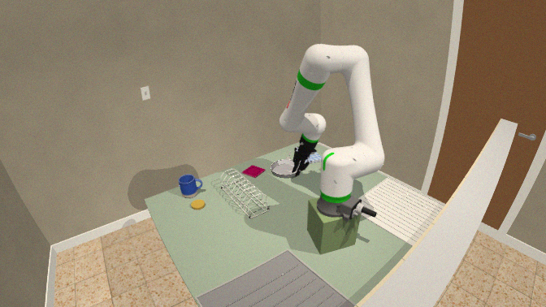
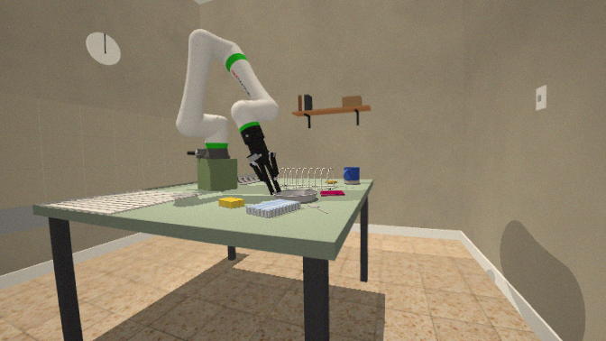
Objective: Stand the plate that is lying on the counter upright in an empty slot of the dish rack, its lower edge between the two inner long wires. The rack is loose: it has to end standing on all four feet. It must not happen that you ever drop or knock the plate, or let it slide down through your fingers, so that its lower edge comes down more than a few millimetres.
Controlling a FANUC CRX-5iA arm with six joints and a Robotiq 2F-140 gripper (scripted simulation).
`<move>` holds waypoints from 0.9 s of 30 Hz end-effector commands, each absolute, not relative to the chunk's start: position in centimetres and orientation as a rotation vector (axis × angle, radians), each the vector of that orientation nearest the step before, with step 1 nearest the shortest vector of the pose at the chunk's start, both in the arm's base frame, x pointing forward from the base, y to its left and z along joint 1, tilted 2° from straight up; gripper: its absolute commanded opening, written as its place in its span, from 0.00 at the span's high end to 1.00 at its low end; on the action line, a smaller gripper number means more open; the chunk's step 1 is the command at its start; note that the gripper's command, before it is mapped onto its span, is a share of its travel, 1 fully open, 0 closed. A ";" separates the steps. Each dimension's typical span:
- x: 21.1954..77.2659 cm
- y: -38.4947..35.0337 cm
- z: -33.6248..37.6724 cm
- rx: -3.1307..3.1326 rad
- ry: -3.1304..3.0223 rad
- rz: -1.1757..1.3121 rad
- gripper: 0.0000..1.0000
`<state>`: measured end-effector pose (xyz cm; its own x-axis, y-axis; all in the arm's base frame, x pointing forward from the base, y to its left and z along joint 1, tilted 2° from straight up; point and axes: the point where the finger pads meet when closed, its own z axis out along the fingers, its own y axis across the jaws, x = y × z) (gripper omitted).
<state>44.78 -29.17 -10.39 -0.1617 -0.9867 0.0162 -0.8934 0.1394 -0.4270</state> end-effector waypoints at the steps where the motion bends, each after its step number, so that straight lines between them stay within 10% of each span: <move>1: 44.9 -29.2 -10.4 -1.833 2.150 -0.500 0.76; 27: 45.2 -29.3 -11.0 -1.833 2.150 -0.500 0.76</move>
<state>45.10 -29.24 -11.08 -0.1617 -0.9867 0.0162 -0.8934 0.1394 -0.4271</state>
